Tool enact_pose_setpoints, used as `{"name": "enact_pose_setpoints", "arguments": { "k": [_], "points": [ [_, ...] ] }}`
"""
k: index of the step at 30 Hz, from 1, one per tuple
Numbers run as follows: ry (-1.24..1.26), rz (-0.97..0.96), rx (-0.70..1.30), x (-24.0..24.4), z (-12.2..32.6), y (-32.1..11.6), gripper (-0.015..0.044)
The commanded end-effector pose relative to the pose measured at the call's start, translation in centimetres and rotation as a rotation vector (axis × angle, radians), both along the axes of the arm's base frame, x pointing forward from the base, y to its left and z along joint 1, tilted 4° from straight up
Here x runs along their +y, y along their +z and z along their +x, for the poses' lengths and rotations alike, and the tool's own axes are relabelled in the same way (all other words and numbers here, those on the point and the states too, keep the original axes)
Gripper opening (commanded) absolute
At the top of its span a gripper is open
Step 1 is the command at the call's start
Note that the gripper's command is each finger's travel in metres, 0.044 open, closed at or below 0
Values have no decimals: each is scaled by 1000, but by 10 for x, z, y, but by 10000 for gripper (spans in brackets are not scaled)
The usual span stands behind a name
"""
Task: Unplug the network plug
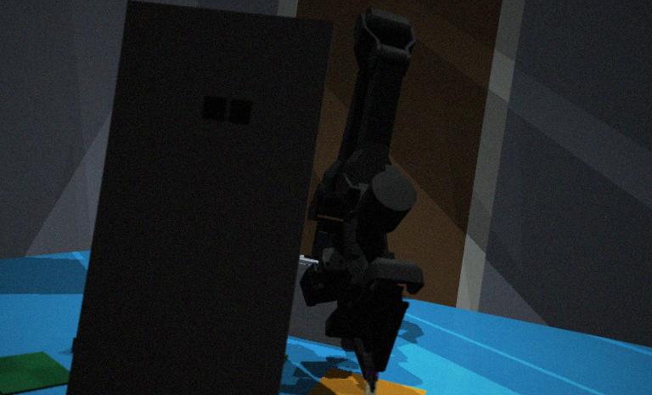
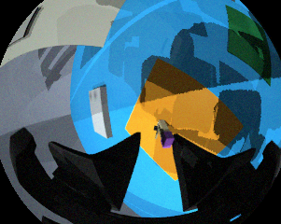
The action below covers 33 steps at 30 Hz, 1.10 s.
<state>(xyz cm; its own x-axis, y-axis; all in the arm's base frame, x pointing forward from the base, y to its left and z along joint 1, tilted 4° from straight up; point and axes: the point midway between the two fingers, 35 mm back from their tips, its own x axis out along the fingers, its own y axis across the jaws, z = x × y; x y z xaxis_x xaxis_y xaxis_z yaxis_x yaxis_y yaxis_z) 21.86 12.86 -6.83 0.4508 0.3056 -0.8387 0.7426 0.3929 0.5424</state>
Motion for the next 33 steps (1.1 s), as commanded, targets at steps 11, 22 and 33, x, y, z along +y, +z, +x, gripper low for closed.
{"name": "enact_pose_setpoints", "arguments": {
  "k": [11, 22, 33],
  "points": [
    [0, -2, 4, -3, -4, 6, 156],
    [-1, -3, 4, -5, -7, 11, 156],
    [-2, -3, 4, -6, -8, 16, 156]
  ]
}}
